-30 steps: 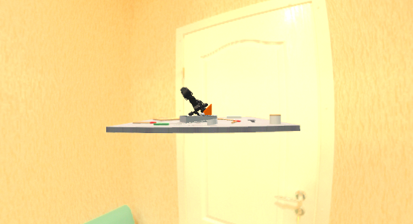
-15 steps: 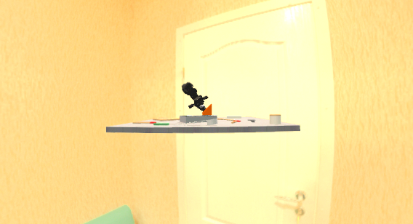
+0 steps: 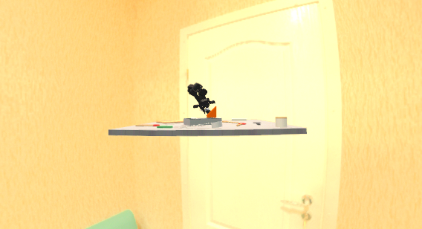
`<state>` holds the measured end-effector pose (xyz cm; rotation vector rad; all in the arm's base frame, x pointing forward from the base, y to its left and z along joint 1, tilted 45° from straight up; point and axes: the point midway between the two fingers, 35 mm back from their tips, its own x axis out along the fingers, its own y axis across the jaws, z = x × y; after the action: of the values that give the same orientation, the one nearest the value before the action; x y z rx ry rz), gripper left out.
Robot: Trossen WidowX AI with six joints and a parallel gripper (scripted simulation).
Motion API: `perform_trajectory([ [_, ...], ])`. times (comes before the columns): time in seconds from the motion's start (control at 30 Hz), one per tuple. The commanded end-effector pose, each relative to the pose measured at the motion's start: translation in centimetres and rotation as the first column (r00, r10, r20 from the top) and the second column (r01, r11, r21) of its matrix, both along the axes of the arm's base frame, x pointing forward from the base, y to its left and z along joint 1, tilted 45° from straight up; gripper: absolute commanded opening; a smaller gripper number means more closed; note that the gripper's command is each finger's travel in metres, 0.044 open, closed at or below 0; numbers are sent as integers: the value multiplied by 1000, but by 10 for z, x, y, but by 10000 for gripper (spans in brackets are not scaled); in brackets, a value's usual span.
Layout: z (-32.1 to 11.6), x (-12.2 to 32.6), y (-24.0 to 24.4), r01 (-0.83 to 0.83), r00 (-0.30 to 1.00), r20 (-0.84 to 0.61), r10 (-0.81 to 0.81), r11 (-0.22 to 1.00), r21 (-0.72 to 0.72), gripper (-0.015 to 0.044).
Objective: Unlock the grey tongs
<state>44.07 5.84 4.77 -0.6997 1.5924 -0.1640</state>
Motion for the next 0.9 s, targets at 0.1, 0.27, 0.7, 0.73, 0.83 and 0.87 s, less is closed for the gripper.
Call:
perform_trajectory([
  [0.1,5,-4,4,-40,995,79,56,980,-195,-150],
  [0.27,5,-4,4,-42,994,86,62,976,-214,-150],
  [0.7,34,-8,-19,15,993,121,9,981,-196,-150],
  [0.73,40,-9,-23,25,992,129,0,981,-194,-150],
  [0.83,58,-13,-35,56,988,154,-27,981,-187,-150],
  [0.87,63,-15,-39,67,986,163,-36,980,-185,-150],
])
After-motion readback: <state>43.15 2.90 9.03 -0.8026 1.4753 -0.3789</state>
